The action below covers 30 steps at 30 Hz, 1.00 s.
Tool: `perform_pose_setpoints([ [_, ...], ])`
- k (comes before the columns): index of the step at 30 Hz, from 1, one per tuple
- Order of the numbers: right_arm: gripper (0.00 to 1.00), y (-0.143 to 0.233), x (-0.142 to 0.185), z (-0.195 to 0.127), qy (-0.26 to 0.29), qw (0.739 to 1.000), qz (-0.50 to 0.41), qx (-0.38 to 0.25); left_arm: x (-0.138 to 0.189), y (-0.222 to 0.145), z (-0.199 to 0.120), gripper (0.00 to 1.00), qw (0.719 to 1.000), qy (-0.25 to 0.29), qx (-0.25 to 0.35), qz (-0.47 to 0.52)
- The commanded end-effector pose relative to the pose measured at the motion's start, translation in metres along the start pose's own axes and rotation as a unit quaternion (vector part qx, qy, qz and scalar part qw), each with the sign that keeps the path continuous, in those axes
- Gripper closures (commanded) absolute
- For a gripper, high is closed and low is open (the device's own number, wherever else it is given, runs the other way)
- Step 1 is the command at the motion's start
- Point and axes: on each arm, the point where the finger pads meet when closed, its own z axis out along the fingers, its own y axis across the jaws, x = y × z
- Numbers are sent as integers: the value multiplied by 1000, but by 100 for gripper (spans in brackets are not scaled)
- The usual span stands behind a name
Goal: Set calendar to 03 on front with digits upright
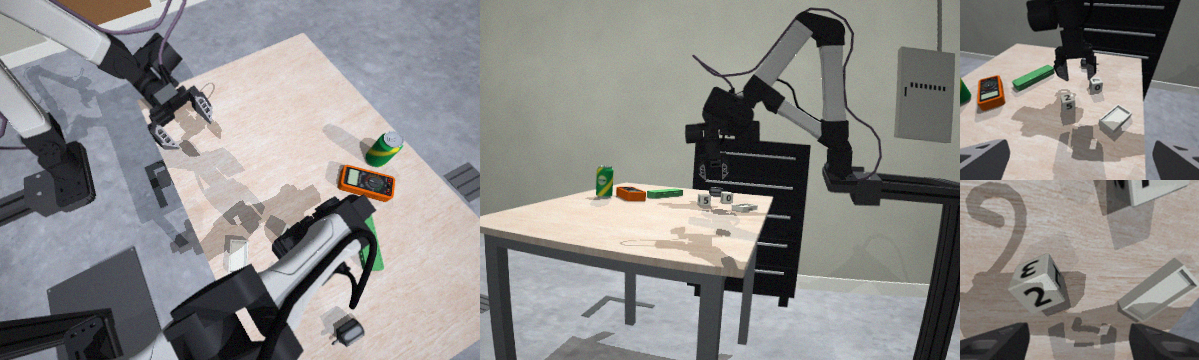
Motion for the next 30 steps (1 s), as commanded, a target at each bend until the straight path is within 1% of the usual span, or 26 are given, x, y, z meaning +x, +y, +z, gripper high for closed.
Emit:
perform_pose_setpoints([
  [1,34,22,-9,-41,68,988,70,-120,-10,10,9,0,1000,-7,1,15],
  [2,34,22,-14,-42,71,986,72,-129,-8,11,10,0,1000,0,0,14],
  [3,34,21,-21,-40,63,987,65,-134,-6,13,12,0,1000,6,-2,12],
  [4,34,19,-25,-28,49,989,52,-125,-4,14,14,0,1000,11,-3,11],
  [5,34,19,-24,-19,40,991,36,-119,-3,14,15,0,1000,15,-4,9],
  [7,34,21,-22,-12,6,994,-10,-109,1,16,17,0,1000,23,-7,6],
  [9,34,21,-22,-12,6,994,-10,-109,1,16,17,0,1000,23,-7,6],
  [11,34,21,-16,13,-29,994,-65,-78,5,18,19,0,999,33,-10,2],
  [14,34,28,-7,25,-70,987,-132,-61,11,20,22,0,999,45,-15,-5],
  [17,35,33,8,37,-99,976,-186,-45,16,22,25,0,998,55,-19,-14],
  [19,35,34,14,41,-105,973,-201,-39,19,23,26,0,998,58,-21,-18],
  [22,35,41,21,43,-99,974,-197,-52,23,25,29,0,997,63,-24,-25],
  [26,35,44,15,42,-100,974,-195,-56,25,25,31,0,997,64,-24,-30],
  [28,40,46,9,59,-99,974,-195,-52,20,28,29,0,997,62,-29,-22],
  [30,41,45,7,72,-99,975,-195,-49,20,28,29,0,997,62,-29,-22],
])
